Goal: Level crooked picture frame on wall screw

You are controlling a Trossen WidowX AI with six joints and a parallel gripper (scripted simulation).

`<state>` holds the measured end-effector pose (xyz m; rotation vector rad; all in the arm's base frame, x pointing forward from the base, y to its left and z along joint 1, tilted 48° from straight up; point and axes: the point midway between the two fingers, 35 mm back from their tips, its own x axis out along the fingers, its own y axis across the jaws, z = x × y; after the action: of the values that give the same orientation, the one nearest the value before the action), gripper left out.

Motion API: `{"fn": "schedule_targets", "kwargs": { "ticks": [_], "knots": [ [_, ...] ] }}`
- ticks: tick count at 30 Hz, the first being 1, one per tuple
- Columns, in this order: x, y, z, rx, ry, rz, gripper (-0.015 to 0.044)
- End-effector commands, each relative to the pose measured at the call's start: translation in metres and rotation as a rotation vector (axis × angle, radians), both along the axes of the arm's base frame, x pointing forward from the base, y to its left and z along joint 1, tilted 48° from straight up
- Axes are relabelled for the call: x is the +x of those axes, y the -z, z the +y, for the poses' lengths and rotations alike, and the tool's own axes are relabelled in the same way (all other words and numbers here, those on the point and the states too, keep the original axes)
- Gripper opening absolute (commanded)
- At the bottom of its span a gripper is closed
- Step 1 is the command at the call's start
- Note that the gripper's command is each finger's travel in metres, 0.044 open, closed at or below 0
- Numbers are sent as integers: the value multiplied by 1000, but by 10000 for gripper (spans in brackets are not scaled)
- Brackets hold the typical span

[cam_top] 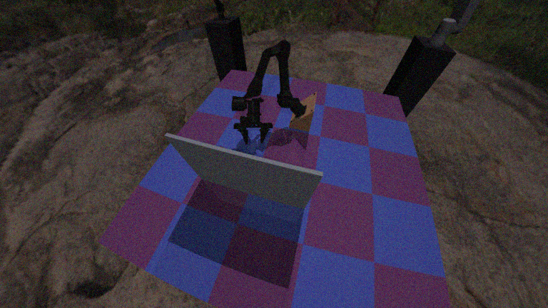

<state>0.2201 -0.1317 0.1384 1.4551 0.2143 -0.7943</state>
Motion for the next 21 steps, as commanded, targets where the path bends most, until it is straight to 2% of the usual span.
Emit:
{"fn": "schedule_targets", "kwargs": {
  "ticks": [1,5,6,13,21],
  "knots": [
    [1,0,1,-8,-7,0,374],
    [12,-10,25,-172,-137,1,269],
    [14,-13,32,-220,-174,-3,260],
    [23,-37,85,-531,-399,-67,260],
    [13,-62,141,-819,-582,-202,260]
  ]
}}
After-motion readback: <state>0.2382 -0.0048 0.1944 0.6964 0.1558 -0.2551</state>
